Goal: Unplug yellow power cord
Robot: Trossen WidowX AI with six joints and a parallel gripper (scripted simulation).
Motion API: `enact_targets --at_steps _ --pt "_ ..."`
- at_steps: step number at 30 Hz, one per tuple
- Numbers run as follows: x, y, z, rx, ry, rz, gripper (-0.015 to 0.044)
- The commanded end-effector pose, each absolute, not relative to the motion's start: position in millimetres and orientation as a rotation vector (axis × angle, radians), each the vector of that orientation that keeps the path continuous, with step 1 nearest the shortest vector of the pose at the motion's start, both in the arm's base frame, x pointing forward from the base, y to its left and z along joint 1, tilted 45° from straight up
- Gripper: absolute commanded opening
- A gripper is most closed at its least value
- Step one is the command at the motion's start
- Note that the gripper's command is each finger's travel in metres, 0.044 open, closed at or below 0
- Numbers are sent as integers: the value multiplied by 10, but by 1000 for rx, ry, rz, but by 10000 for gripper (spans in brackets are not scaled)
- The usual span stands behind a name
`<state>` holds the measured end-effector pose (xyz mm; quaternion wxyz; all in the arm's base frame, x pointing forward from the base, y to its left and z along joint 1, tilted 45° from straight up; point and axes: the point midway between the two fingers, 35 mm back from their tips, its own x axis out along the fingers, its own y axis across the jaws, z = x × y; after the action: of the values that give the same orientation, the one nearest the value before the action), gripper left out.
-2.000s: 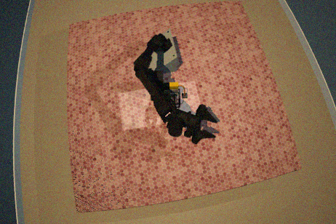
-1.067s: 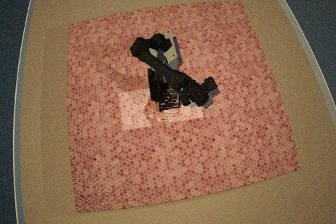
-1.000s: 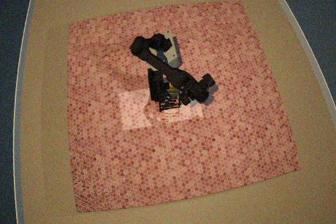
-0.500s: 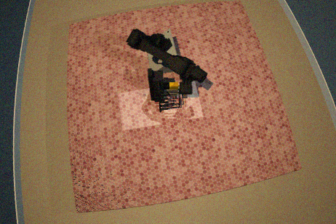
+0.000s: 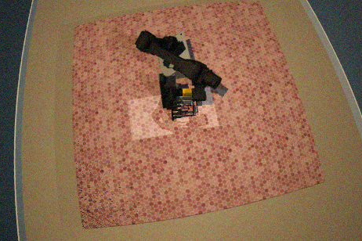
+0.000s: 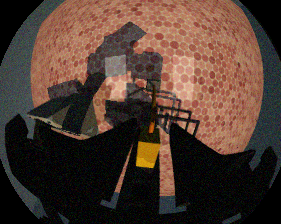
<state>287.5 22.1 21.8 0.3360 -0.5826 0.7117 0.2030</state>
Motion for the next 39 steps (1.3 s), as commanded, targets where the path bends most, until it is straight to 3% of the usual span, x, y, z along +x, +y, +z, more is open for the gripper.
enact_targets --at_steps 1,34,39 --pt "2858 167 270 -1524 1858 531 160" --pt "2771 -109 378 -1526 1860 530 160" --pt "2777 -87 391 -1519 1858 527 48"
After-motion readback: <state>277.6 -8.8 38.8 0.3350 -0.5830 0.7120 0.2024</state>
